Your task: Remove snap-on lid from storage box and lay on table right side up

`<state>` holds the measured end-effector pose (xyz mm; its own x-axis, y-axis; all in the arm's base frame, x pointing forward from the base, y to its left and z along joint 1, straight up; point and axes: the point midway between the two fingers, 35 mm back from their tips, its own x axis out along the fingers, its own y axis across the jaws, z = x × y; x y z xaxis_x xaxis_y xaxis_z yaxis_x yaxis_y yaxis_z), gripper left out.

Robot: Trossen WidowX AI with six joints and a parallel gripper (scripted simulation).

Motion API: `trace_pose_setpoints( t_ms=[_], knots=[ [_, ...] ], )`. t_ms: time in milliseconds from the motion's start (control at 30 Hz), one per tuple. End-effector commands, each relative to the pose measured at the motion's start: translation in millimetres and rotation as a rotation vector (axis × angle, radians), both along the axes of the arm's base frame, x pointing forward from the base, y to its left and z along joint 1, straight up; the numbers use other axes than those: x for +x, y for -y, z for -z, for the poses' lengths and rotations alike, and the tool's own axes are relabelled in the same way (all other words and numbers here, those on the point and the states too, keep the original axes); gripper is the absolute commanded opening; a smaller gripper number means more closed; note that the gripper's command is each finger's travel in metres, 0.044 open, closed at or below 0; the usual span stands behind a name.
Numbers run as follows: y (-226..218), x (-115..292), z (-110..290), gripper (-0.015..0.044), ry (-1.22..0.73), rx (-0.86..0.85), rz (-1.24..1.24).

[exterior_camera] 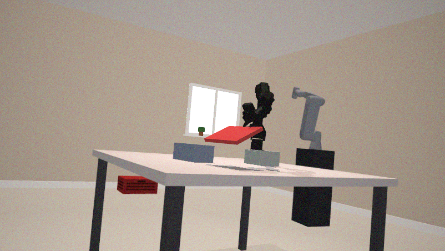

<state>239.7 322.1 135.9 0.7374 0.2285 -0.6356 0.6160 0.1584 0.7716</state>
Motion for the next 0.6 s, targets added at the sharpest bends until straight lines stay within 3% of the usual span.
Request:
trace_pose_setpoints(
  t_ms=[0,567],
  knots=[
    [0,1,3,0.0000,0.006,0.000,0.003],
    [0,1,16,0.0000,0.006,0.000,0.003]
  ],
)
